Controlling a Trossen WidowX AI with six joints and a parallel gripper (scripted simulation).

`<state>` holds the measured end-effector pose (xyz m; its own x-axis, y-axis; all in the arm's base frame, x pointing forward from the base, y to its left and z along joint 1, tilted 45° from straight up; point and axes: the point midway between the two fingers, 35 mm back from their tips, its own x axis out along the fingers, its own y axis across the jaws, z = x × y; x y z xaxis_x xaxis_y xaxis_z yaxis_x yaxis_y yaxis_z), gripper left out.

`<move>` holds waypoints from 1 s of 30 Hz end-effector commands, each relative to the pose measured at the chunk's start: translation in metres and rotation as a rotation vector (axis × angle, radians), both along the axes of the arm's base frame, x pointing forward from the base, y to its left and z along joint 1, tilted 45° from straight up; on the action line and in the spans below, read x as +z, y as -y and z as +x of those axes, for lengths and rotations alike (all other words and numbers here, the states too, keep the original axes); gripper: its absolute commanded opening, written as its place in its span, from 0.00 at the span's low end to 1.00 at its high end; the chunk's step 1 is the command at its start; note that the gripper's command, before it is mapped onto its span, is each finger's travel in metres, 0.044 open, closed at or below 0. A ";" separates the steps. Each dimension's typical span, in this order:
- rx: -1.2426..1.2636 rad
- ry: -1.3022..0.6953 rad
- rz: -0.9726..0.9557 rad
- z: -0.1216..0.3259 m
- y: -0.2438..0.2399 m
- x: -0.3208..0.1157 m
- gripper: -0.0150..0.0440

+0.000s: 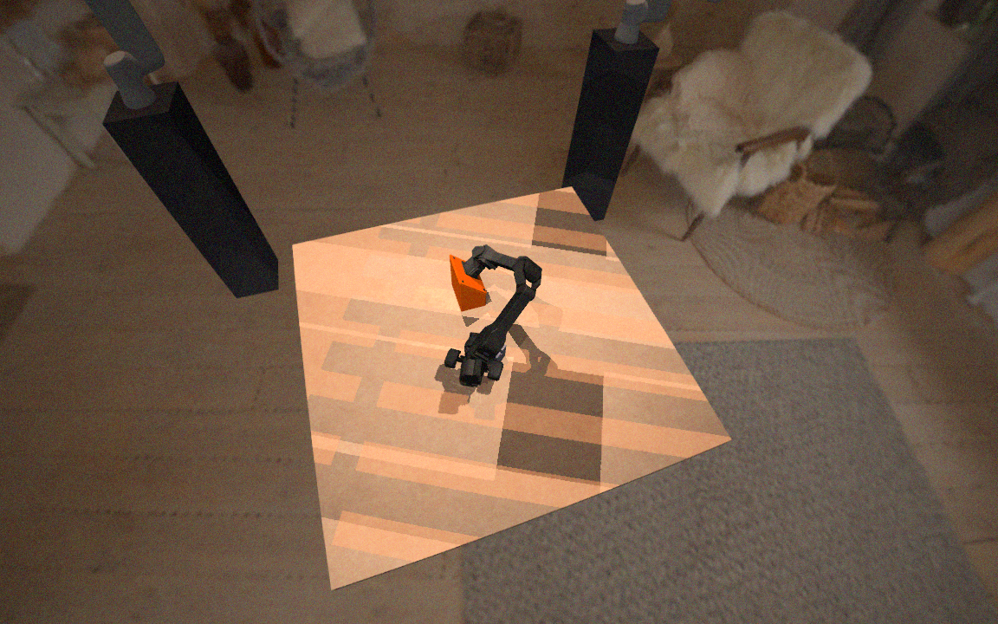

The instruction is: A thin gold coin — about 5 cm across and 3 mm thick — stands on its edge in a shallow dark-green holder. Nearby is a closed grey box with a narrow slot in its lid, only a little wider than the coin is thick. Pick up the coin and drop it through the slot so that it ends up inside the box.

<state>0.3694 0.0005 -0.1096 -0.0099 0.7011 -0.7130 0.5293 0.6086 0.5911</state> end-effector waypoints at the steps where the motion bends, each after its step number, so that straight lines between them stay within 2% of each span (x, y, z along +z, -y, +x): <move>1: -0.003 -0.006 0.003 0.000 -0.001 -0.001 0.25; 30: -0.004 -0.006 -0.003 0.003 0.039 0.037 0.25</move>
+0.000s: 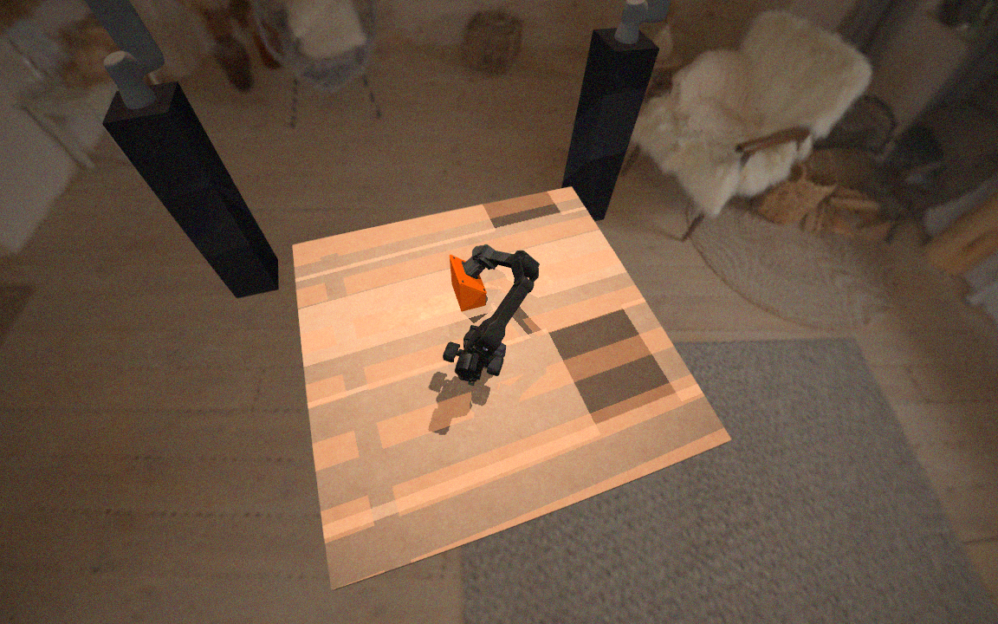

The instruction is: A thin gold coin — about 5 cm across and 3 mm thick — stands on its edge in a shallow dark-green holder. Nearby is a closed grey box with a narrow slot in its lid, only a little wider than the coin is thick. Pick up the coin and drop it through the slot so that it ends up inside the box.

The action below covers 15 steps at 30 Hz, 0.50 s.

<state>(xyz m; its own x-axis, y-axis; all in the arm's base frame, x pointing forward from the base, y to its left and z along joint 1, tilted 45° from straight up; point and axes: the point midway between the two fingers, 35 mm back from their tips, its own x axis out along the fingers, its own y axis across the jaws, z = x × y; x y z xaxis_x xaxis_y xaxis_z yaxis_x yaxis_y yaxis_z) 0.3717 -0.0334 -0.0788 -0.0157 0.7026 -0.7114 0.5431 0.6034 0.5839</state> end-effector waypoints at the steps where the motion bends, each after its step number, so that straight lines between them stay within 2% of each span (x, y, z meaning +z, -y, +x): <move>1: 0.003 0.010 -0.005 0.001 0.007 0.008 0.25; 15: 0.004 0.009 -0.004 -0.001 0.032 0.034 0.25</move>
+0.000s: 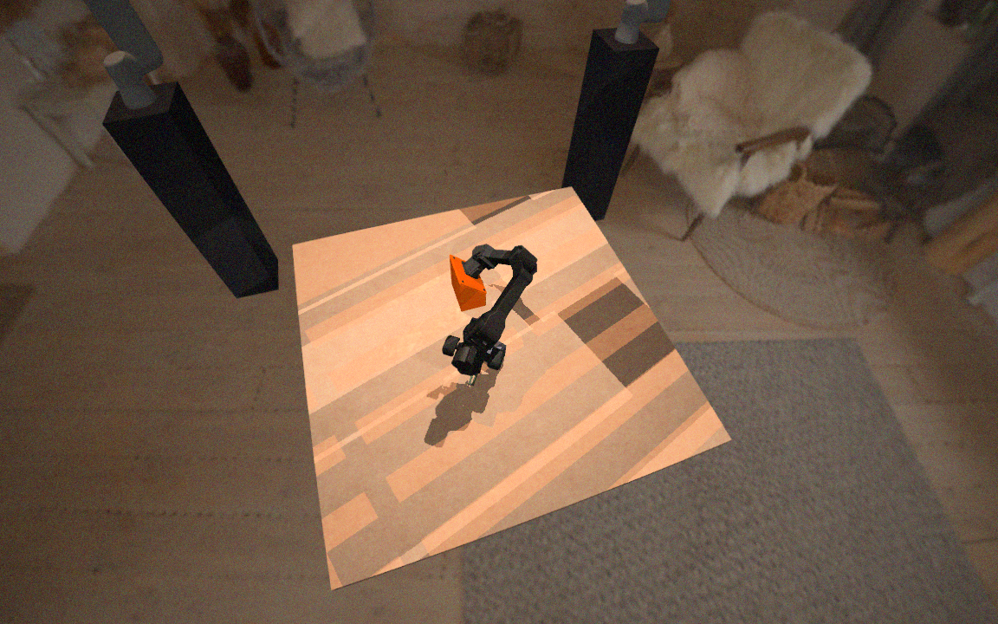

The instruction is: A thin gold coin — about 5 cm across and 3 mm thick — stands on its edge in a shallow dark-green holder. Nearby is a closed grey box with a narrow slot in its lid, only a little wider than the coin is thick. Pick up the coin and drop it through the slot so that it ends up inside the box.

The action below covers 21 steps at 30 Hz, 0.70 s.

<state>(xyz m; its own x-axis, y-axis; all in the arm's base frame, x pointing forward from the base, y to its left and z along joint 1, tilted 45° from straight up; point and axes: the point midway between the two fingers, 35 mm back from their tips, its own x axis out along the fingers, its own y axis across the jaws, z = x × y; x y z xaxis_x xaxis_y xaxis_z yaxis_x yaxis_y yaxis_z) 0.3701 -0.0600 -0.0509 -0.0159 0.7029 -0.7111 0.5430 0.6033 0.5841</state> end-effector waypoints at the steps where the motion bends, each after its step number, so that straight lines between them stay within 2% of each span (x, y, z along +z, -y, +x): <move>1: 0.004 0.009 -0.005 0.000 0.006 0.007 0.25; 5: 0.040 0.045 -0.004 0.000 0.006 0.008 0.25; 21: 0.433 0.432 0.004 0.003 0.008 0.007 0.25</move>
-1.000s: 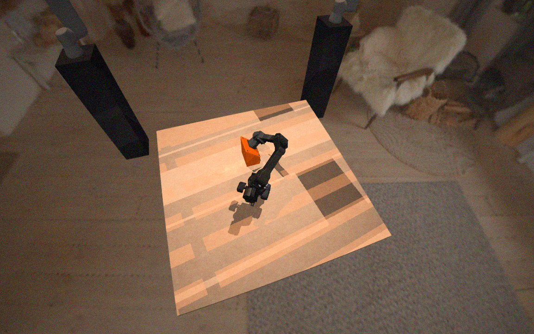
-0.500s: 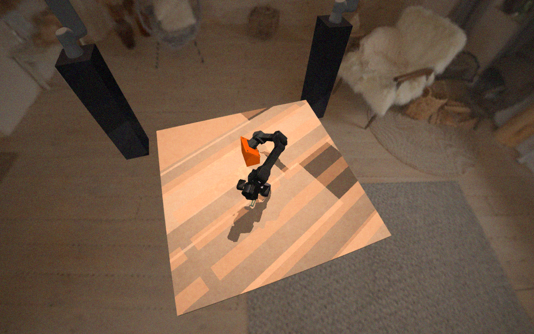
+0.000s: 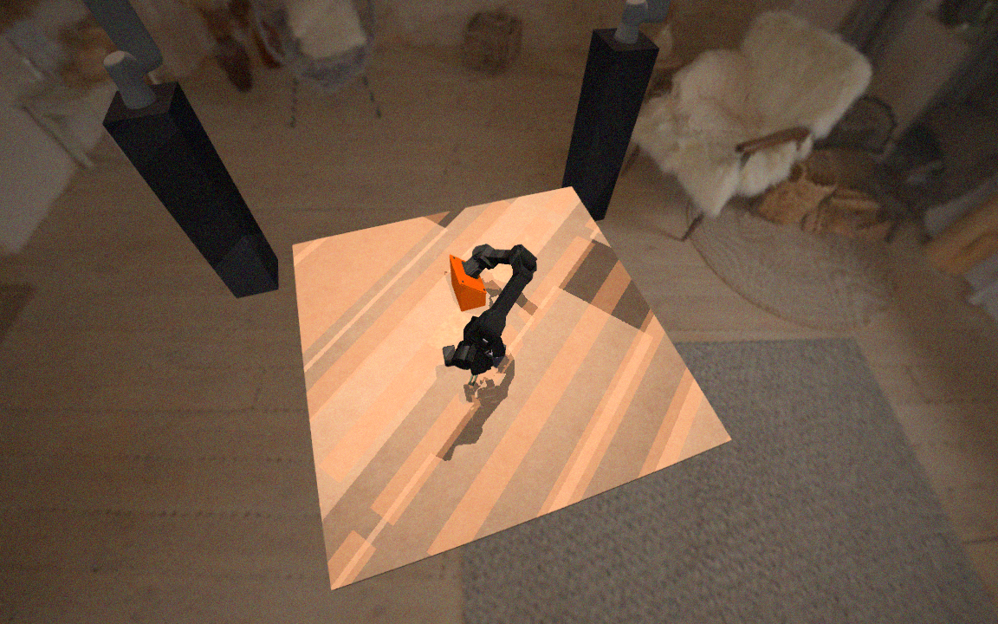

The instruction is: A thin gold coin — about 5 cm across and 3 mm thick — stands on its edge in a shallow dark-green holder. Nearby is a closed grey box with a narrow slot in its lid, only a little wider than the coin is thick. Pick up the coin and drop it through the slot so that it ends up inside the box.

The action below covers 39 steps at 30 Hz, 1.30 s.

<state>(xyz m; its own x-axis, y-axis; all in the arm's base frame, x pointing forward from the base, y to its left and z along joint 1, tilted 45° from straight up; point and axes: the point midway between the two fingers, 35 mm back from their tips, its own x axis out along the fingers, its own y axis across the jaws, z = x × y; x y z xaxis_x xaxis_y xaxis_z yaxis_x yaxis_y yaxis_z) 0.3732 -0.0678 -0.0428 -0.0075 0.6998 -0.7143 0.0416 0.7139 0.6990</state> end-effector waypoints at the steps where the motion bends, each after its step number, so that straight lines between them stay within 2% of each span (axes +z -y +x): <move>1: 0.084 0.077 0.001 0.000 0.001 -0.002 0.25; 20: 0.548 0.531 0.007 0.002 0.003 -0.003 0.25; 39: 0.564 0.545 0.009 -0.016 -0.016 0.019 0.25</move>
